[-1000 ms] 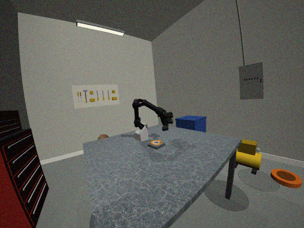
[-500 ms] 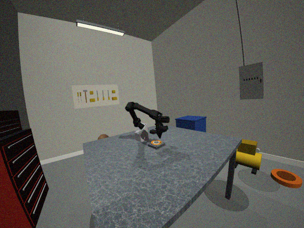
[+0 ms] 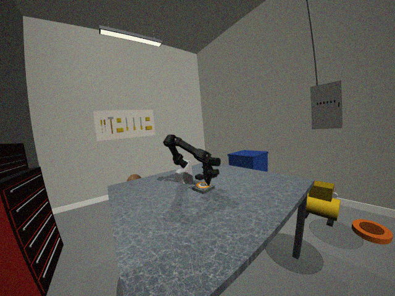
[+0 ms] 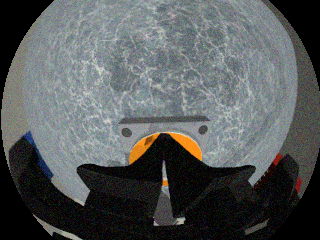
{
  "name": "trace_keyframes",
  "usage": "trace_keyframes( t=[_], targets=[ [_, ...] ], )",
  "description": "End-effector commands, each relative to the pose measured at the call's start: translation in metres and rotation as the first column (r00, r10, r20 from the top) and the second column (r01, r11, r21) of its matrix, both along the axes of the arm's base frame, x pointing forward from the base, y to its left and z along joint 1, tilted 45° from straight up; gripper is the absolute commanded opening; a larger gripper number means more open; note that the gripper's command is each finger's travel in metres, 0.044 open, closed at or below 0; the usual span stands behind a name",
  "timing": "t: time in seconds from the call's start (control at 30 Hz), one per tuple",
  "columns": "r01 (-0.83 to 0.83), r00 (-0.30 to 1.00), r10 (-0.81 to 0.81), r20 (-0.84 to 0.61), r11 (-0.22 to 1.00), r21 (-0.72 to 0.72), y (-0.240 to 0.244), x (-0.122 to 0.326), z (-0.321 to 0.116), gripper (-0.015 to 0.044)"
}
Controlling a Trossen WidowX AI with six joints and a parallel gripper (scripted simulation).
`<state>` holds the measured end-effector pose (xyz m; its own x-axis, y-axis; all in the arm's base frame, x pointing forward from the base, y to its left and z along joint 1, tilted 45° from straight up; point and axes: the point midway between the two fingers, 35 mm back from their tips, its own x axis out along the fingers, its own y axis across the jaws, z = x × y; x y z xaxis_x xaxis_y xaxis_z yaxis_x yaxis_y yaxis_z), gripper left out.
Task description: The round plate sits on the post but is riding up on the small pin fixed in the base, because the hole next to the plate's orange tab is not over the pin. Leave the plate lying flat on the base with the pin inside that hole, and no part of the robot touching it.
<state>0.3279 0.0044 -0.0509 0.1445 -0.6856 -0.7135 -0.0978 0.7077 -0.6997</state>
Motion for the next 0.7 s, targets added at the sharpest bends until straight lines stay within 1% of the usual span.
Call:
trace_keyframes(
  t=[0.0,0.67],
  targets=[
    [-0.003,1.000,0.003,-0.011,1.000,-0.009,0.001,-0.006,-0.006,0.0000],
    [-0.003,1.000,0.003,-0.011,1.000,-0.009,0.011,-0.016,-0.018,0.0000]
  ],
)
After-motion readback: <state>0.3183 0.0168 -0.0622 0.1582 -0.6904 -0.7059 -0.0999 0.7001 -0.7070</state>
